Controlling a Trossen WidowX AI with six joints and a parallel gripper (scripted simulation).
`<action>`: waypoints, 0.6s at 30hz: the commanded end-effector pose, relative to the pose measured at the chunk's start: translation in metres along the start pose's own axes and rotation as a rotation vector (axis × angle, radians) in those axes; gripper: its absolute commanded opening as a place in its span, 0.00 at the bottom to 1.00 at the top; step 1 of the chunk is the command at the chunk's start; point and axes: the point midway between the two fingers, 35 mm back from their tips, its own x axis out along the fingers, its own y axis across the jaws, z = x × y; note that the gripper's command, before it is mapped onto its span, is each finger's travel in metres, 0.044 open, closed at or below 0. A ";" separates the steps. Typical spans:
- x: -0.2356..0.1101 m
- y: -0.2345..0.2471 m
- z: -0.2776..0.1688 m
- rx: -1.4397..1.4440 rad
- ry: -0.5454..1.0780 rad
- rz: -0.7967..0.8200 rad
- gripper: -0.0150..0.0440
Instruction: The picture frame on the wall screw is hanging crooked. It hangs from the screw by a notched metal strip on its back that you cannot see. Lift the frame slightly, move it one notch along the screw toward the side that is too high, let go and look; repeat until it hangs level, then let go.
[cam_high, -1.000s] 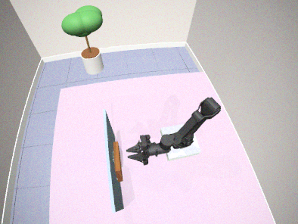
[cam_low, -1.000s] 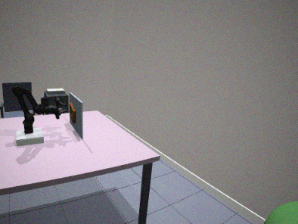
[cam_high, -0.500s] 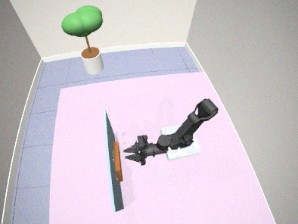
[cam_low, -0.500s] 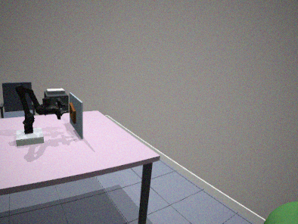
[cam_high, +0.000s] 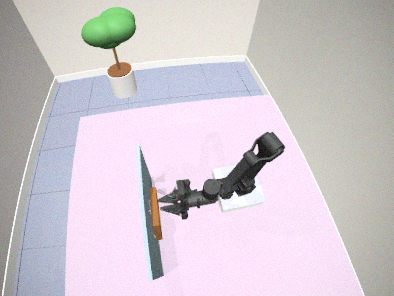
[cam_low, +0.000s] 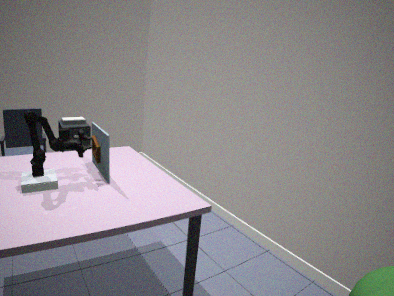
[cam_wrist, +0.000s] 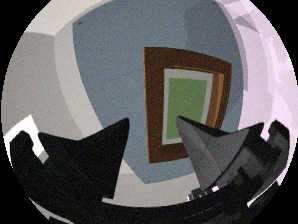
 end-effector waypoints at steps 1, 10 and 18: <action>0.006 0.000 0.000 -0.003 0.003 0.000 0.69; 0.020 0.000 0.000 -0.003 0.003 0.001 0.69; 0.022 -0.001 0.000 -0.003 0.003 0.001 0.69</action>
